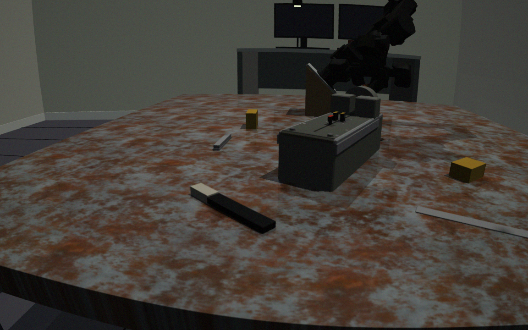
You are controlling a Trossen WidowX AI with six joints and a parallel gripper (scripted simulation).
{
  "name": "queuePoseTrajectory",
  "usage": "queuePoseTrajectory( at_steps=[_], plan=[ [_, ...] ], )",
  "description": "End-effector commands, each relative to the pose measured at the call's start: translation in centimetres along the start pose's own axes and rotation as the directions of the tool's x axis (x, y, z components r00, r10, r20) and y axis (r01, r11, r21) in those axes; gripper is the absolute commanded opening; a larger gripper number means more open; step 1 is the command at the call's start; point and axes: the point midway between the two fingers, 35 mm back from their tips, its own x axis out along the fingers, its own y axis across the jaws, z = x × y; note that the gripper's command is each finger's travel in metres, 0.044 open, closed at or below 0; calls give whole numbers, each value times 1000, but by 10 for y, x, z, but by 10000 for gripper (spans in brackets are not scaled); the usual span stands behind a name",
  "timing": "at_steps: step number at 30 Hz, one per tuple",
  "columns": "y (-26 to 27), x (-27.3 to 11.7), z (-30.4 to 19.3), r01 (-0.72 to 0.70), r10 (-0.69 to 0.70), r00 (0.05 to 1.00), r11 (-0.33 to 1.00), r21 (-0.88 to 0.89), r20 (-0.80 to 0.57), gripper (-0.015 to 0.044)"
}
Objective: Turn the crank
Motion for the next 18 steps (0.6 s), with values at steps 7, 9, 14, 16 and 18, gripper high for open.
queuePoseTrajectory(
  at_steps=[7,9,14,16,18],
  plan=[
    [-9,3,-3,26,-26,1000,1000,5,-4,0],
    [-10,3,-3,26,-26,1000,1000,5,-4,0],
    [-11,4,-4,26,-26,1000,1000,5,-4,0],
    [-11,4,-4,26,-26,1000,1000,5,-4,0],
    [-12,5,-5,26,-26,1000,1000,5,-4,0]
  ],
)
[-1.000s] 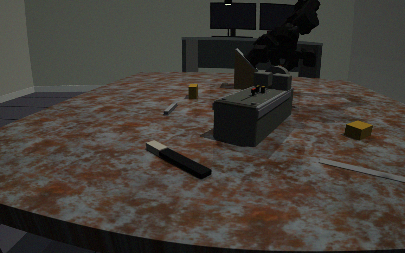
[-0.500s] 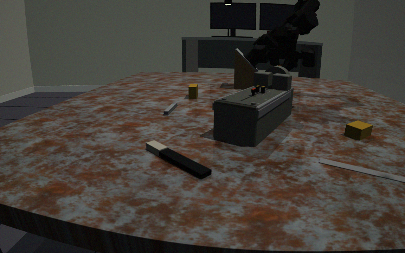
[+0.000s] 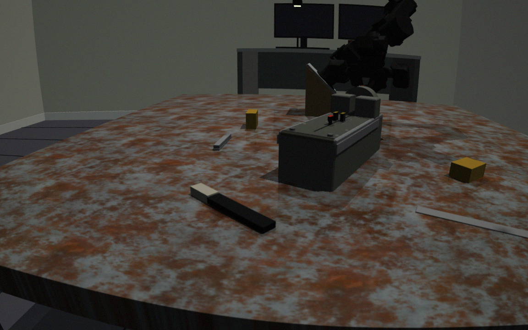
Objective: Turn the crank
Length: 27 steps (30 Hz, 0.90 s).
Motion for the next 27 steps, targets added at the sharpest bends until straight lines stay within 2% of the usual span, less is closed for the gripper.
queuePoseTrajectory(
  at_steps=[1,27],
  plan=[
    [-8,3,-3,24,-24,1000,1000,3,-6,0],
    [-15,22,-22,24,-24,1000,1000,3,-7,0]
  ],
)
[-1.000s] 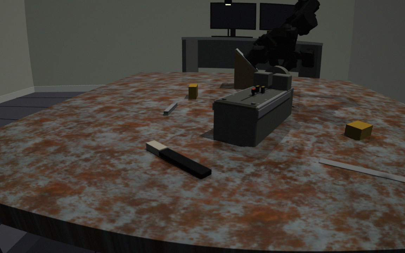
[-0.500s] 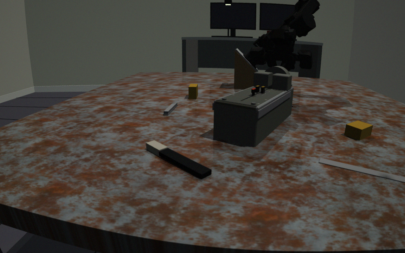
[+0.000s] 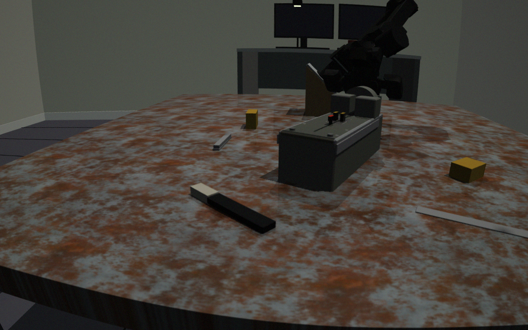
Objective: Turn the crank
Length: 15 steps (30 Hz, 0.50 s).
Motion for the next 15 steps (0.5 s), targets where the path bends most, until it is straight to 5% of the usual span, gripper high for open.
queuePoseTrajectory(
  at_steps=[1,15],
  plan=[
    [-1,6,-6,5,-5,1000,1000,4,-6,0],
    [4,11,-11,5,-5,1000,1000,4,-6,0]
  ],
)
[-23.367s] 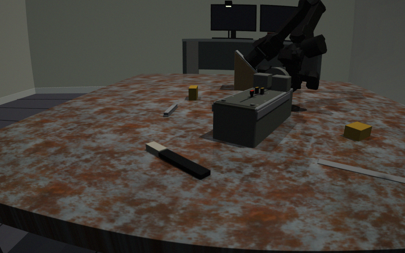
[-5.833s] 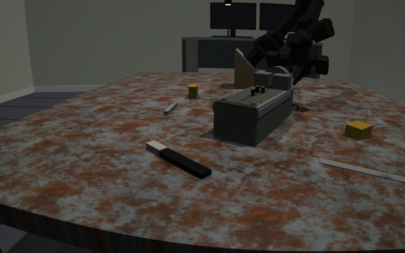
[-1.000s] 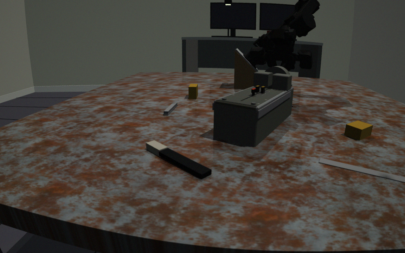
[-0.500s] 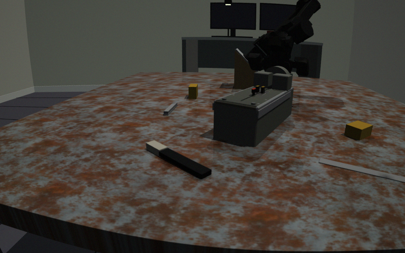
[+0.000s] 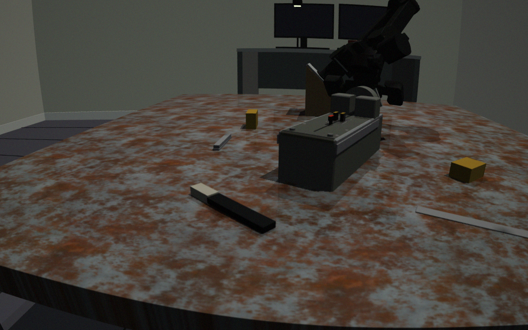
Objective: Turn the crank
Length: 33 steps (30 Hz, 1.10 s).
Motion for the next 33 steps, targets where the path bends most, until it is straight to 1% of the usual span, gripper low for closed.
queuePoseTrajectory(
  at_steps=[1,10,27,33],
  plan=[
    [1,1,-1,-1,1,1000,1000,4,-3,0],
    [0,0,0,0,0,1000,1000,0,0,0],
    [0,0,0,0,0,1000,1000,0,0,440],
    [0,-11,13,2,-2,1000,1000,-1,-1,440]
  ],
)
